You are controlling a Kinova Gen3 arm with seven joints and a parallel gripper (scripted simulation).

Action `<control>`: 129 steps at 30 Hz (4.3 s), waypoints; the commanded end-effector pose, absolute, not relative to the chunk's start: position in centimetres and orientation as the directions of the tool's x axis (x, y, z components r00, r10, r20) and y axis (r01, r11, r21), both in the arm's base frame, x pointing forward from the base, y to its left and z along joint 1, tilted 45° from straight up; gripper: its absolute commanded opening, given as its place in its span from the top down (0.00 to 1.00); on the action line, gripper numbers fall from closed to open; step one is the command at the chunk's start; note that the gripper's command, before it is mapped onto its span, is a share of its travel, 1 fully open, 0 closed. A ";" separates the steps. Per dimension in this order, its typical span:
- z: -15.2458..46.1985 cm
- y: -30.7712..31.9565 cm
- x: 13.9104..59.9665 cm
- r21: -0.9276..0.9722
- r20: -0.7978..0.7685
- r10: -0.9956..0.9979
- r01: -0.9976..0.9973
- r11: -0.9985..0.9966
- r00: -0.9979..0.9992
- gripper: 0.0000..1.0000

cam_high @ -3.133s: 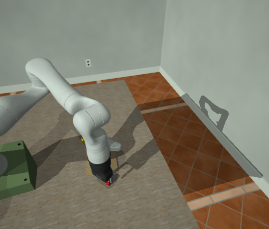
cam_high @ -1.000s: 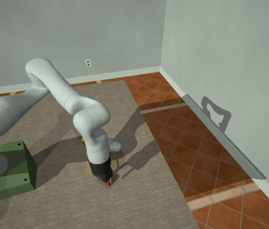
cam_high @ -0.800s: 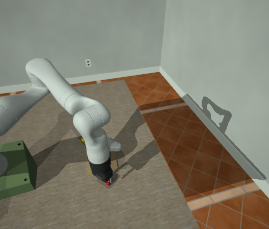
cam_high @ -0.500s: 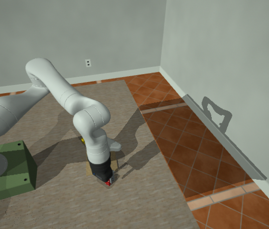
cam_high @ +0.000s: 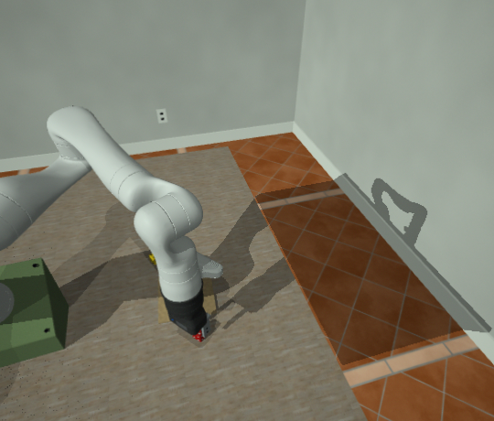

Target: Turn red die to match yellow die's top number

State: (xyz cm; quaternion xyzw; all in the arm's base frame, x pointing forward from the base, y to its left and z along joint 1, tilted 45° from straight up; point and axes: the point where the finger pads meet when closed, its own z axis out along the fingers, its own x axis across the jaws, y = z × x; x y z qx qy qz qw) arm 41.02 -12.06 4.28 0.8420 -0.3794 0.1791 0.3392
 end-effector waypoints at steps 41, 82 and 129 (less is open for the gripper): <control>4.3 -12.1 41.2 0.436 0.559 -0.512 -0.756 -0.488 0.652 0.21; 2.1 -14.3 41.4 0.436 0.559 -0.512 -0.756 -0.488 0.652 0.21; 2.1 -14.3 41.4 0.436 0.559 -0.512 -0.756 -0.488 0.652 0.51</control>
